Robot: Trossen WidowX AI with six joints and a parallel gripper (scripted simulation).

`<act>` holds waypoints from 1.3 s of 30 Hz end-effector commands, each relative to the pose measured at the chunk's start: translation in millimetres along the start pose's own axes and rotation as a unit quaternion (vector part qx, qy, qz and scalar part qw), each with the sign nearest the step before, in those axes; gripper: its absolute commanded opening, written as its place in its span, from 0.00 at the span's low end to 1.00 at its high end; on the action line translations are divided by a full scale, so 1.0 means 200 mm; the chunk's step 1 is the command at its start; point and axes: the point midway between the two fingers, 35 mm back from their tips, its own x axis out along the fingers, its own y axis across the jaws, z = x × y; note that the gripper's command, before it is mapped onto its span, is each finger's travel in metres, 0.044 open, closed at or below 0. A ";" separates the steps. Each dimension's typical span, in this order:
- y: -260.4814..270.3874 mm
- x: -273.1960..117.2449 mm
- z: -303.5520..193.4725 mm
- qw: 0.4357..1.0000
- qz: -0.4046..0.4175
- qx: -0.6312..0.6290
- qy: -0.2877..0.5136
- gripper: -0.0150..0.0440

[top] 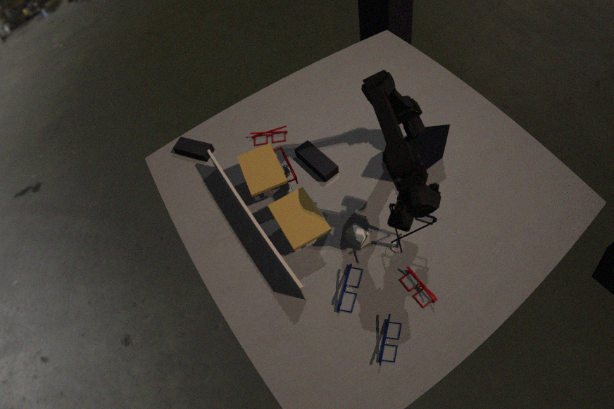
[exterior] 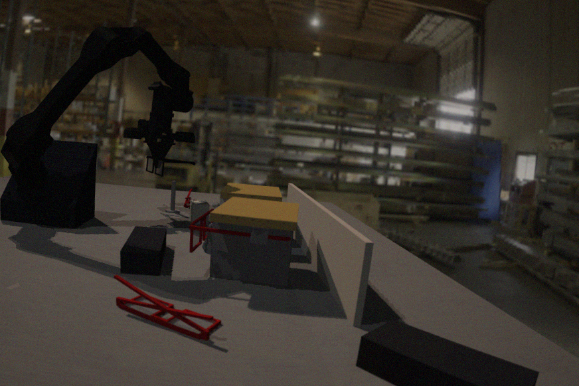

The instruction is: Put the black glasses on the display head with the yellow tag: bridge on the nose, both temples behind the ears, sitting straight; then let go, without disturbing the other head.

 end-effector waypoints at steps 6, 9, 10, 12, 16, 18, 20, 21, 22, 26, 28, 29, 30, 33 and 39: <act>-0.01 0.13 0.02 1.000 0.000 -0.006 -0.003 0.25; -0.01 0.21 0.02 1.000 0.000 -0.006 -0.002 0.25; -0.01 0.24 0.02 1.000 0.000 -0.006 -0.002 0.25; -0.01 0.28 0.01 1.000 0.000 -0.005 -0.002 0.25; 0.00 0.30 0.01 1.000 0.000 -0.005 -0.002 0.25; 0.00 0.30 0.01 1.000 0.000 -0.005 -0.002 0.25; 0.00 0.30 0.02 1.000 0.000 -0.005 -0.002 0.25; 0.00 0.30 0.02 1.000 0.000 -0.005 -0.002 0.25; 0.00 0.30 0.02 1.000 0.000 -0.005 -0.002 0.25; 0.02 0.30 0.05 1.000 0.000 -0.006 -0.002 0.25; 0.02 0.30 0.05 1.000 0.000 -0.006 -0.002 0.25; 0.02 0.30 0.05 1.000 0.000 -0.006 -0.002 0.25; 0.02 0.30 0.05 1.000 0.000 -0.006 -0.002 0.25; 0.03 0.30 0.06 1.000 0.000 -0.006 -0.002 0.25; 0.04 0.30 0.08 1.000 0.000 -0.006 -0.002 0.25</act>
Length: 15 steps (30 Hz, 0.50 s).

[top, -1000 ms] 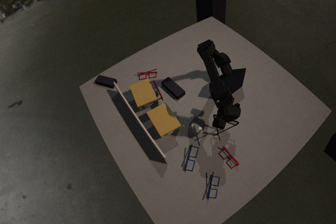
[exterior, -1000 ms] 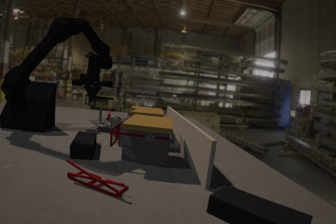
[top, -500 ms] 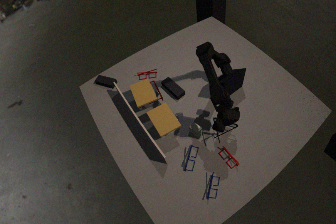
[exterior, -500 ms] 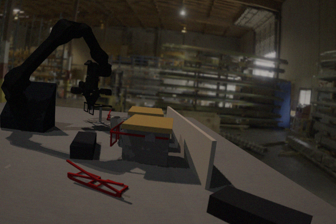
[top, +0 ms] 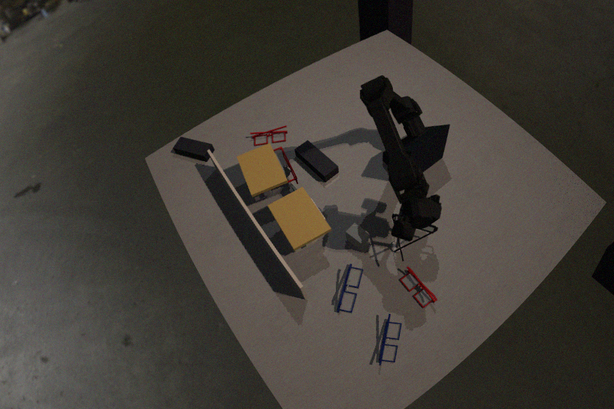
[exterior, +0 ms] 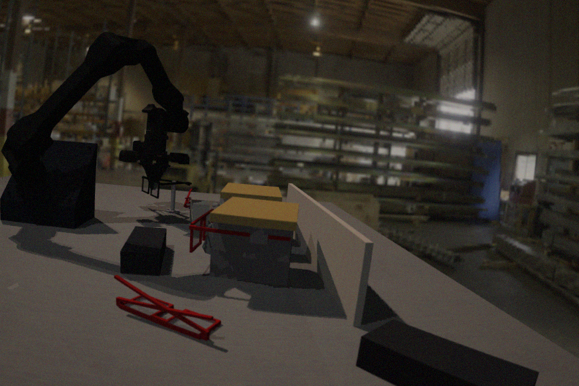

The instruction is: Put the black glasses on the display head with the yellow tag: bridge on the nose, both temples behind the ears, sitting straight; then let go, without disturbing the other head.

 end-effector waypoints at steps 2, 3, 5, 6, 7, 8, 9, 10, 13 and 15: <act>0.02 0.00 0.03 1.000 0.001 0.002 -0.003 0.25; 0.02 0.00 0.03 1.000 0.001 0.002 -0.003 0.25; 0.03 0.00 0.04 1.000 0.001 0.002 -0.003 0.25; 0.03 0.00 0.05 1.000 0.001 0.002 -0.003 0.25; 0.03 0.00 0.05 1.000 0.001 0.002 -0.003 0.25; 0.03 0.00 0.06 1.000 0.001 0.002 -0.003 0.25; 0.03 0.00 0.06 1.000 0.001 0.002 -0.003 0.25; 0.04 0.00 0.06 1.000 0.001 0.002 -0.004 0.25; 0.04 0.00 0.08 1.000 0.001 0.001 -0.004 0.25; 0.05 0.00 0.08 1.000 0.001 0.001 -0.004 0.25</act>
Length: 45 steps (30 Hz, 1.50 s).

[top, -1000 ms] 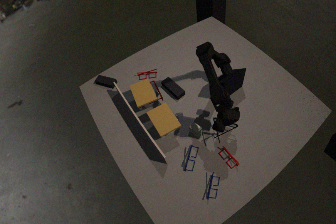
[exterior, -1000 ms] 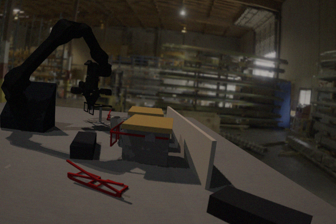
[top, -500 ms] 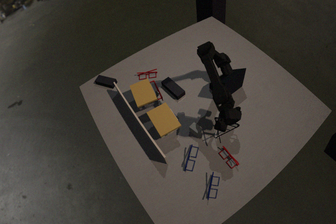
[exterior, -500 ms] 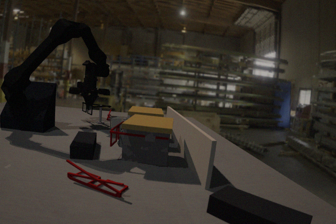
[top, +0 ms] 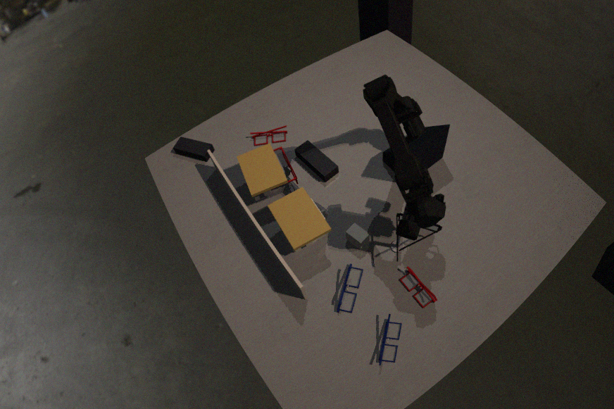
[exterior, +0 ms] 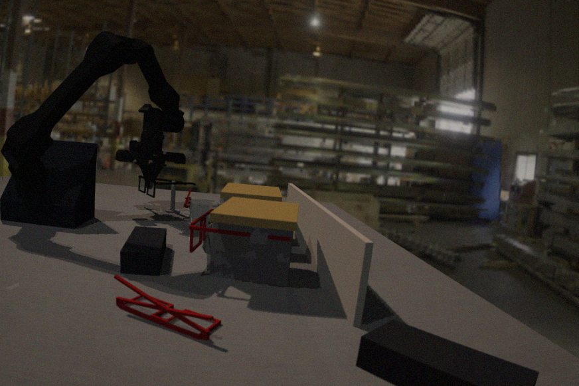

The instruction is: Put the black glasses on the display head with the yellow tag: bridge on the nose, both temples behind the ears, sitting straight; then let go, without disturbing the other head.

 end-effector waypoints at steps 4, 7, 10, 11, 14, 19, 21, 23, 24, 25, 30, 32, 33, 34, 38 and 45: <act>0.02 0.00 0.04 1.000 0.001 0.002 -0.003 0.25; 0.02 0.00 0.06 1.000 0.001 0.002 -0.003 0.25; 0.02 0.00 0.07 1.000 0.001 0.002 -0.004 0.25; 0.03 0.00 0.08 1.000 0.001 0.002 -0.004 0.25; 0.03 0.00 0.09 1.000 0.001 0.002 -0.004 0.25; 0.03 0.00 0.10 1.000 0.001 0.002 -0.004 0.25; 0.03 0.00 0.11 1.000 0.001 0.002 -0.004 0.25; 0.03 0.00 0.12 1.000 0.001 0.002 -0.004 0.25; 0.03 0.00 0.12 1.000 0.001 0.002 -0.004 0.25; 0.03 0.00 0.12 1.000 0.001 0.002 -0.004 0.25; 0.03 0.00 0.11 1.000 0.001 0.002 -0.004 0.25; 0.03 0.00 0.11 1.000 0.001 0.002 -0.004 0.25; 0.03 0.00 0.11 1.000 0.001 0.002 -0.004 0.25; 0.03 0.00 0.11 1.000 0.001 0.002 -0.004 0.25; 0.03 0.00 0.11 1.000 0.001 0.002 -0.004 0.25; 0.03 0.00 0.10 1.000 0.001 0.002 -0.004 0.25</act>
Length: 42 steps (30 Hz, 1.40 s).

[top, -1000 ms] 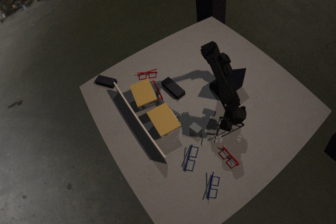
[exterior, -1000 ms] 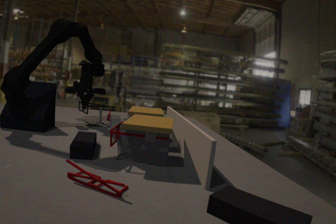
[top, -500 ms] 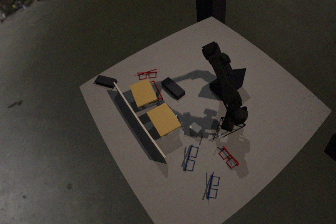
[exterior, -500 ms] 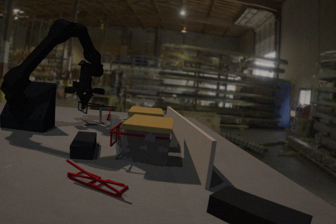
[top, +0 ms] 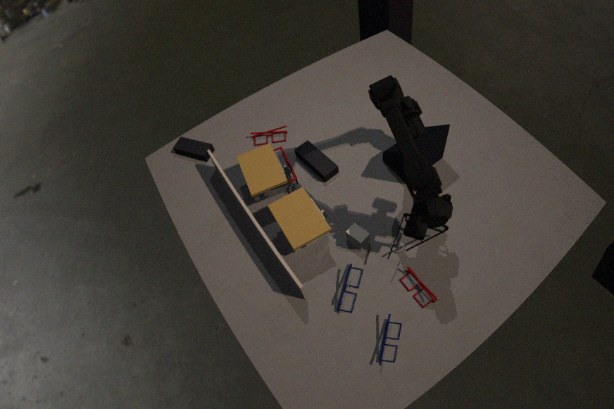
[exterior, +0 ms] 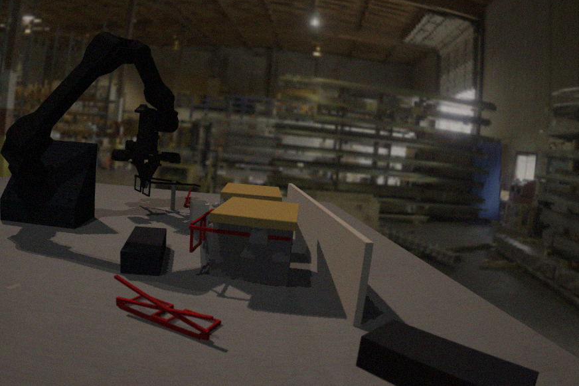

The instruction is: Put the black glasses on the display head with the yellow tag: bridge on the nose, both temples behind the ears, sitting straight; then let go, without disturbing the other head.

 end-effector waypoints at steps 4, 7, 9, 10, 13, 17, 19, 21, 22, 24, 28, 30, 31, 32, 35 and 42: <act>0.00 0.00 -0.02 1.000 0.000 0.001 -0.002 0.25; 0.00 -0.01 -0.03 1.000 0.000 0.001 -0.002 0.25; 0.00 -0.03 -0.03 1.000 0.000 0.001 -0.002 0.25; 0.00 -0.05 -0.04 1.000 0.000 0.001 -0.002 0.25; -0.01 -0.14 -0.04 1.000 0.000 0.001 -0.003 0.25; 0.00 -0.28 -0.05 1.000 0.000 0.000 -0.003 0.25; 0.00 -0.30 -0.05 1.000 0.000 0.000 -0.003 0.25; 0.00 -0.30 -0.05 1.000 0.000 0.000 -0.003 0.25; 0.00 -0.30 -0.05 1.000 0.000 0.000 -0.003 0.25; 0.00 -0.30 -0.06 1.000 0.000 0.007 -0.003 0.25; -0.02 -0.30 -0.09 0.999 0.000 0.049 -0.003 0.25; -0.03 -0.30 -0.12 0.996 0.000 0.087 -0.003 0.25; -0.04 -0.30 -0.13 0.994 0.000 0.108 -0.003 0.25; -0.05 -0.30 -0.15 0.992 0.000 0.128 -0.003 0.25; -0.07 -0.30 -0.20 0.982 0.001 0.190 -0.002 0.25; -0.09 -0.30 -0.25 0.966 0.001 0.260 -0.001 0.25</act>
